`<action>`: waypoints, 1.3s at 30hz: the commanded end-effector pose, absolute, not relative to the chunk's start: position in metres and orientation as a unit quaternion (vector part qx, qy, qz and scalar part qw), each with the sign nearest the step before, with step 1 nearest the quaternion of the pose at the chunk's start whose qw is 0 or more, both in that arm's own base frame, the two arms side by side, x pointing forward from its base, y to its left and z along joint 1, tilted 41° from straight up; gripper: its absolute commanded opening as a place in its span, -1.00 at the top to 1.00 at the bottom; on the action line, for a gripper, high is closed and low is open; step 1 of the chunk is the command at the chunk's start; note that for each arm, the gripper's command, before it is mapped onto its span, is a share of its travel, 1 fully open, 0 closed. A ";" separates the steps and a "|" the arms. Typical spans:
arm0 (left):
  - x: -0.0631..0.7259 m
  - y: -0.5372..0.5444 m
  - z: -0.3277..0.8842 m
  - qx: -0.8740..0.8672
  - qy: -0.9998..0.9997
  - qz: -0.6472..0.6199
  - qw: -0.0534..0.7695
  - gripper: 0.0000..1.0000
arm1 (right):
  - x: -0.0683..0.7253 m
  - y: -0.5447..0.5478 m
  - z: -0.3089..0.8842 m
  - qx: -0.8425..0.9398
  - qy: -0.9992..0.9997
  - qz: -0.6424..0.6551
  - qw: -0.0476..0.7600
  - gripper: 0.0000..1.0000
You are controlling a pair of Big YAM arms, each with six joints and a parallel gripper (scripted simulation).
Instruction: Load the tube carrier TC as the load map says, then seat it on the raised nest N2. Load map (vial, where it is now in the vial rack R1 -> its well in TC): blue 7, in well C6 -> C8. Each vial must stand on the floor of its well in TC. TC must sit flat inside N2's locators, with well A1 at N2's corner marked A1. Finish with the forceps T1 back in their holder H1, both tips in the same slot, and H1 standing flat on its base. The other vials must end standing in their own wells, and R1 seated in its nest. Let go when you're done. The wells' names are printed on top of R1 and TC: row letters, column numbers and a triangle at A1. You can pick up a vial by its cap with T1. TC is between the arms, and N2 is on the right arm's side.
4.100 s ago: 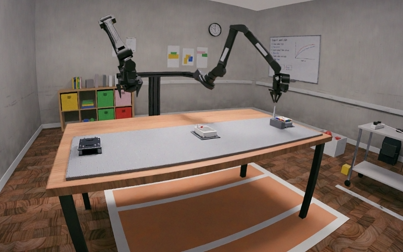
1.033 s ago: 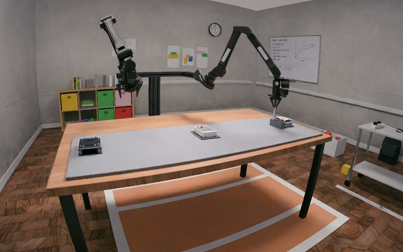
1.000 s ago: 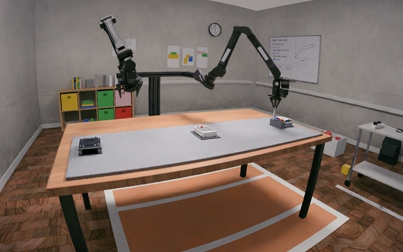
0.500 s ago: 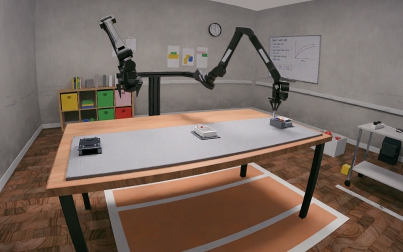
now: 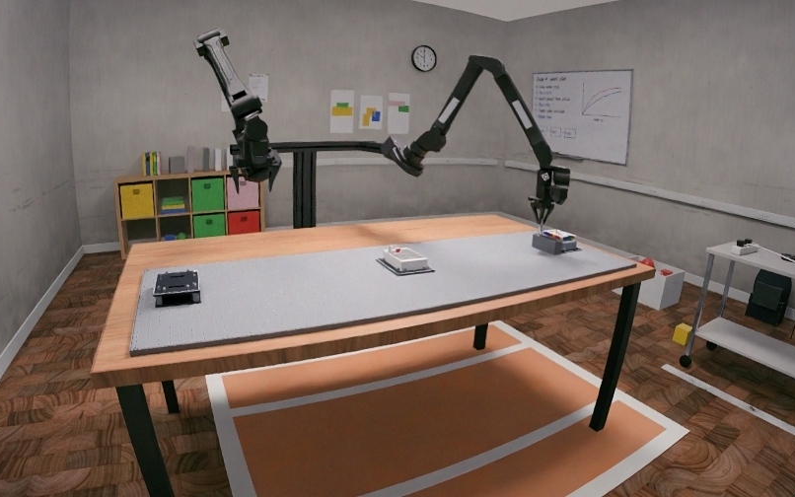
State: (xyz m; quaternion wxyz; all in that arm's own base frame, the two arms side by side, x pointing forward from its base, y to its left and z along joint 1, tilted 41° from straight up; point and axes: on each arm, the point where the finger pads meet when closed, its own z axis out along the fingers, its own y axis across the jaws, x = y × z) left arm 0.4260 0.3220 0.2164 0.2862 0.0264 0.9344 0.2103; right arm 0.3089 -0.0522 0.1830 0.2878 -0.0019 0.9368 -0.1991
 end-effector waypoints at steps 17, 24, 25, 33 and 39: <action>0.440 0.322 0.215 0.029 0.935 0.207 0.287 0.52 | 0.314 -0.051 0.193 0.002 0.933 -0.197 0.300 -1.00; 0.440 0.322 0.217 0.029 0.935 0.207 0.288 0.52 | 0.314 -0.051 0.193 0.002 0.933 -0.197 0.300 -1.00; 0.440 0.322 0.218 0.029 0.934 0.208 0.288 0.52 | 0.314 -0.051 0.193 0.002 0.933 -0.197 0.300 -1.00; 0.441 0.322 0.220 0.029 0.935 0.207 0.287 0.52 | 0.314 -0.051 0.193 0.002 0.933 -0.197 0.300 -1.00; 0.441 0.322 0.221 0.029 0.935 0.207 0.287 0.52 | 0.314 -0.051 0.193 0.002 0.933 -0.197 0.300 -1.00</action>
